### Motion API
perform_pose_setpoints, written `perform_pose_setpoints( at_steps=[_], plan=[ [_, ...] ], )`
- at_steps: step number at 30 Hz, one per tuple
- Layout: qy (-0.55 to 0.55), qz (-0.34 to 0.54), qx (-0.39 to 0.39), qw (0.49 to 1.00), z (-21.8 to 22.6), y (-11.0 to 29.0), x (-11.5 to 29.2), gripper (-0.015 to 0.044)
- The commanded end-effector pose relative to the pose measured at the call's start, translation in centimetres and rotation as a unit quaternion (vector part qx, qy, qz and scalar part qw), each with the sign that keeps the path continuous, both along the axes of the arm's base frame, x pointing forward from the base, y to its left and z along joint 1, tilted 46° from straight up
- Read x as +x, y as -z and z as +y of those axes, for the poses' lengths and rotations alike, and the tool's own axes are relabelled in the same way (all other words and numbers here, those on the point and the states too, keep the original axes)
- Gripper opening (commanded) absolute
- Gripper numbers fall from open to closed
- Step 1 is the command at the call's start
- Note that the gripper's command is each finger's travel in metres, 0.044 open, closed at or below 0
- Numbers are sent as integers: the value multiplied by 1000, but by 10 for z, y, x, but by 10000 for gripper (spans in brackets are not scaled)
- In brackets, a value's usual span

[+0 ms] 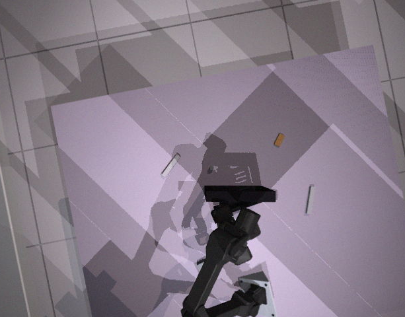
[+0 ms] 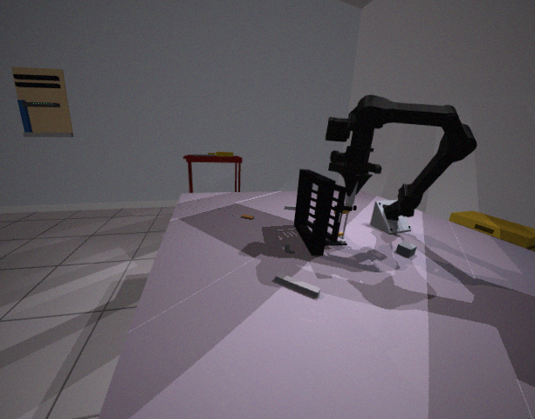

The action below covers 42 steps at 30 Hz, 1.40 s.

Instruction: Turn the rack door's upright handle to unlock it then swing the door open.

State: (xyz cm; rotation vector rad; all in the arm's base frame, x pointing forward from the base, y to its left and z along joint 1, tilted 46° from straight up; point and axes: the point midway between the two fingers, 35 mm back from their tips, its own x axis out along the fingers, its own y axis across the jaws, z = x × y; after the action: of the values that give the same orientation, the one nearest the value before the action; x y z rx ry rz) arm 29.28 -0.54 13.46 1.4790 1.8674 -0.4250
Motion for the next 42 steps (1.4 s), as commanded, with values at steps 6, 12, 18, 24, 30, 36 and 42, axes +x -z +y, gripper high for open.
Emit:
perform_pose_setpoints(
  at_steps=[6, 12, 18, 24, 30, 36, 42],
  plan=[
    [-54, -47, 4, 997, -9, 7, -14, 13],
    [-87, -79, 10, 993, -14, 11, -22, 13],
    [-119, -111, 15, 987, -21, 17, -30, 13],
    [-150, -142, 19, 978, -29, 23, -39, 13],
    [-181, -173, 24, 968, -37, 30, -46, 13],
    [-210, -203, 28, 956, -46, 38, -53, 13],
    [-239, -232, 32, 942, -54, 46, -58, 13]
  ],
)
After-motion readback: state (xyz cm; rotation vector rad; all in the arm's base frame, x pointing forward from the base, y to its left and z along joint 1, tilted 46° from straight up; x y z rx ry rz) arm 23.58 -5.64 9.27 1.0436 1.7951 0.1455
